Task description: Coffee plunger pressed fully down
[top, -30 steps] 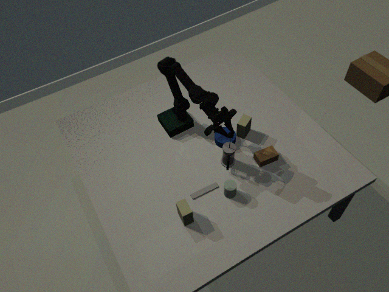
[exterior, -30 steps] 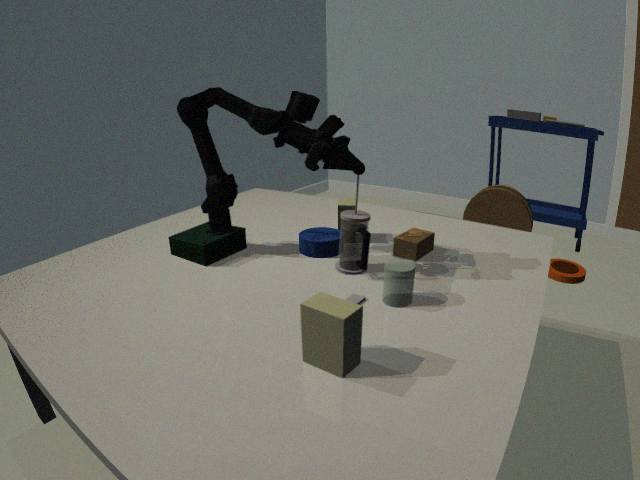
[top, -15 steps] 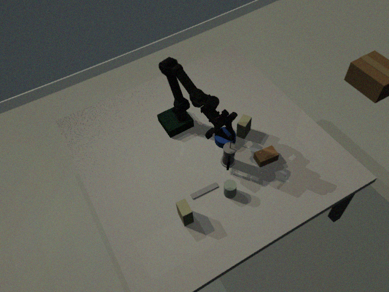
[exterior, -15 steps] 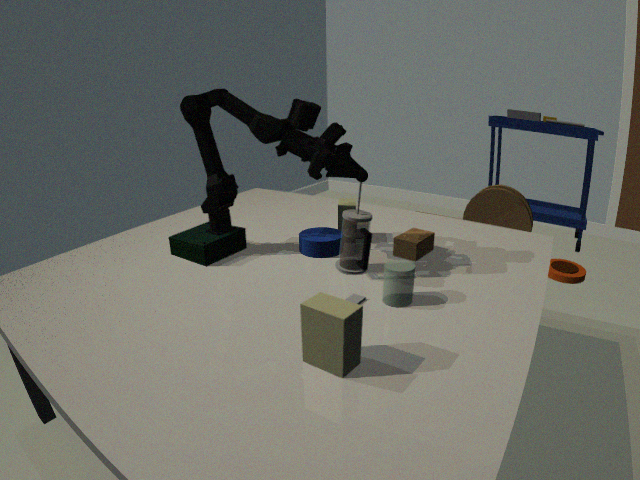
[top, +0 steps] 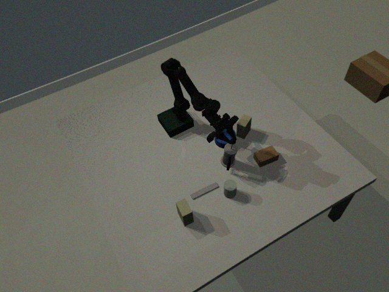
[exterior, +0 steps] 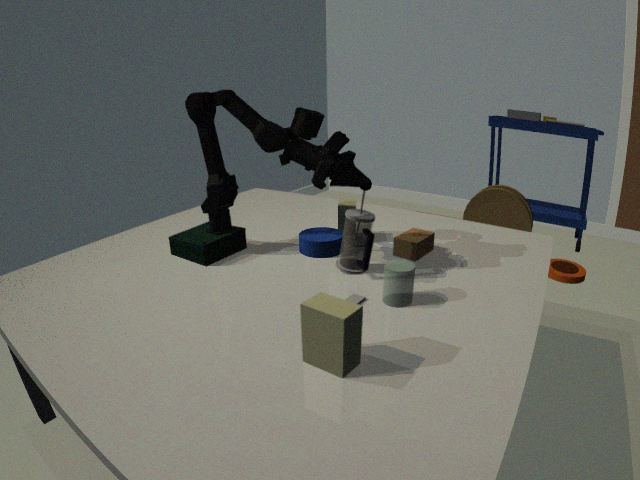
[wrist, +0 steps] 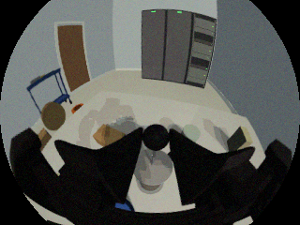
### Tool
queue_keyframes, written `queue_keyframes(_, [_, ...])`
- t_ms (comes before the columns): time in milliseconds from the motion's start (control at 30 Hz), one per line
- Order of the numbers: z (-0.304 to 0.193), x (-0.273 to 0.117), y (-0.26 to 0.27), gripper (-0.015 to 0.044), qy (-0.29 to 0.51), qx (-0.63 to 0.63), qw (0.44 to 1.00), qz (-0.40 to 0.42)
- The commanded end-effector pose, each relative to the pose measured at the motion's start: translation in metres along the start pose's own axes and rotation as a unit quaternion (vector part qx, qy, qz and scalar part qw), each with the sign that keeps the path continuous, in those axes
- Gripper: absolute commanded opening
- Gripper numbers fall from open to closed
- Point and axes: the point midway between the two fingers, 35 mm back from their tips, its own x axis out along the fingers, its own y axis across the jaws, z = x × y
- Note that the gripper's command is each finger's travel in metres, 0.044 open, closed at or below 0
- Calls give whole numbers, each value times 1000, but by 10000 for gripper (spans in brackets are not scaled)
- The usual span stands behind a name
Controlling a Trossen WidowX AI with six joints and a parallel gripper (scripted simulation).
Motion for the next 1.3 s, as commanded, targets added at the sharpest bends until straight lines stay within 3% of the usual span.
queue_keyframes(0, [-42, 11, 0, 118, 57, 0, 998, 0])
queue_keyframes(1267, [-32, 24, 0, 118, 57, 0, 998, 0])
